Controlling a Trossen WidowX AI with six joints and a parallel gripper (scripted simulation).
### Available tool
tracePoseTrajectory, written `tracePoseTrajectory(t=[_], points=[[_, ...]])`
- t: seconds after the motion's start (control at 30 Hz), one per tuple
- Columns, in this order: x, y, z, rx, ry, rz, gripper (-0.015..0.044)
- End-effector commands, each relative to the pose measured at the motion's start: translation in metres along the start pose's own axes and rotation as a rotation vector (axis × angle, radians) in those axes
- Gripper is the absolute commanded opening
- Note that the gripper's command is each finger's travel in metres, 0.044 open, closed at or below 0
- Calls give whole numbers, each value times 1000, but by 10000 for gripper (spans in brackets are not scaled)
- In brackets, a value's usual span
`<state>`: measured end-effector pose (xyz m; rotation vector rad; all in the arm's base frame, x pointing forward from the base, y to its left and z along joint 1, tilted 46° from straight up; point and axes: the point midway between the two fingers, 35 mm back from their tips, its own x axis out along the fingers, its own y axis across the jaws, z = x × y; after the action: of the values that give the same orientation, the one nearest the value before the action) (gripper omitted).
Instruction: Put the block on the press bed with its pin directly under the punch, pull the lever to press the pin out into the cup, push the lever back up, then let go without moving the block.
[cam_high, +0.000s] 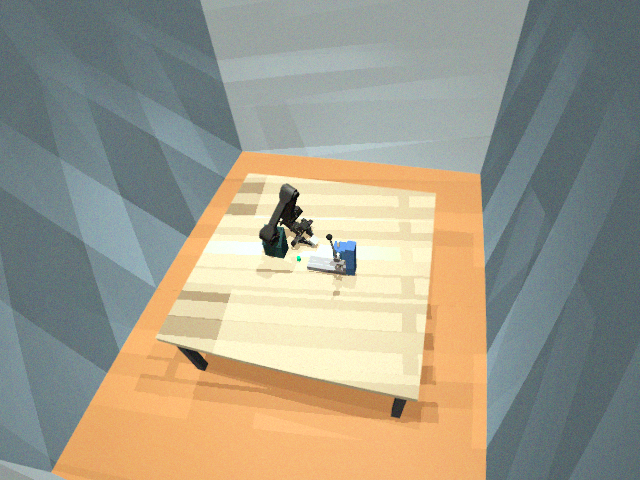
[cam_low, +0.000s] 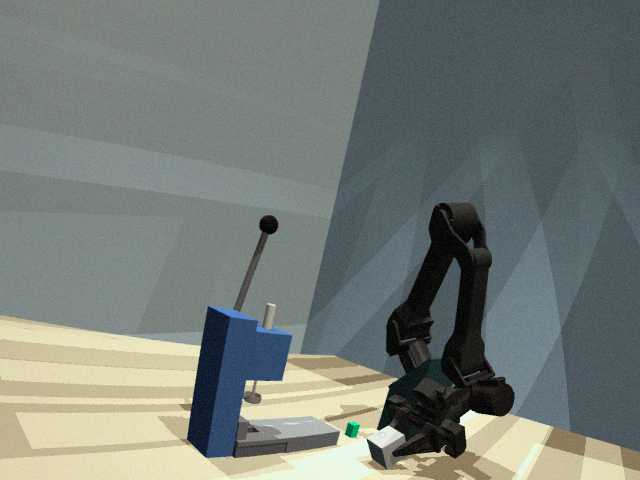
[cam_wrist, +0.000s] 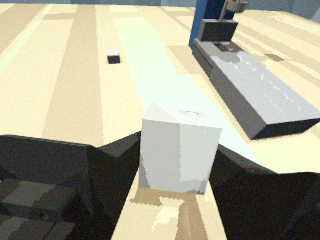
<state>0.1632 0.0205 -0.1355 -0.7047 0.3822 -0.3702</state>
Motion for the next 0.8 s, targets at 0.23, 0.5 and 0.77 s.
tracePoseTrajectory(t=[0.23,0.5,0.77], points=[[0,-1,0,-7,-12,-1,0],[-1,0,1,-7,-24,-1,0],[-1,0,1,-7,-24,-1,0]])
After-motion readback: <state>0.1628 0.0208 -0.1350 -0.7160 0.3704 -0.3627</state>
